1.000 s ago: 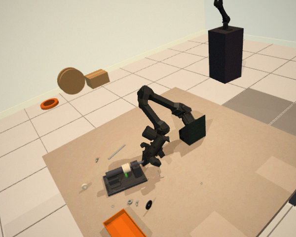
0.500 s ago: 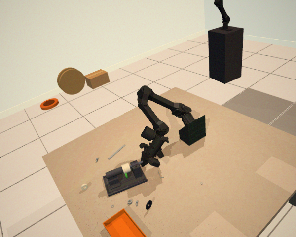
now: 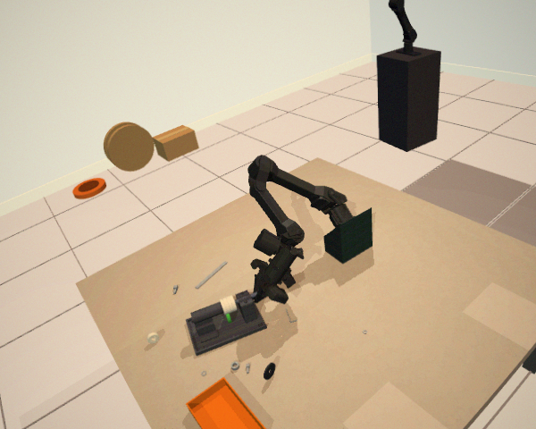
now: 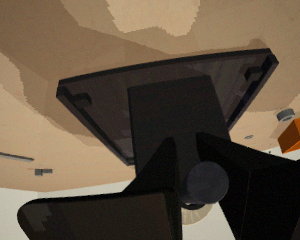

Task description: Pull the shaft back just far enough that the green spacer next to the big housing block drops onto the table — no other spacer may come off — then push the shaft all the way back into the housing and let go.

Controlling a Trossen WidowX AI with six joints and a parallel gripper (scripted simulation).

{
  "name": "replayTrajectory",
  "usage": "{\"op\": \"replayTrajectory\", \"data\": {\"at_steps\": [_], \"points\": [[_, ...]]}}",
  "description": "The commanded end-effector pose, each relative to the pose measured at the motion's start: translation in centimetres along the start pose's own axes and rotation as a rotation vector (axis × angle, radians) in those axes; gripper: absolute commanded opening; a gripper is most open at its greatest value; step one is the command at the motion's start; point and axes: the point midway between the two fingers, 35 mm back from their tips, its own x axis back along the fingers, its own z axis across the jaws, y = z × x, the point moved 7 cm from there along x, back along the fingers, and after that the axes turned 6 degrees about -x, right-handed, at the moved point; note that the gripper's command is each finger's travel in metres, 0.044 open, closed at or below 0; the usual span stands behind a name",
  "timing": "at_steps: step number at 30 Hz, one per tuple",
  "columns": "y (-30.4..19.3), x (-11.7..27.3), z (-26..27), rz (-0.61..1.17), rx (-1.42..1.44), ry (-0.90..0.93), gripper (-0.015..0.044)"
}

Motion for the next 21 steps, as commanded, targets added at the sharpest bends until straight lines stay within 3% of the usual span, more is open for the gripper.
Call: {"op": "replayTrajectory", "data": {"at_steps": [1,20,21], "points": [[-0.29,-0.19,0.04,0.003,-0.001,0.006,0.0000],[-0.58,-0.50,0.03,0.003,-0.001,0.006,0.0000],[-0.28,-0.24,-0.05,-0.001,0.001,0.001,0.0026]]}}
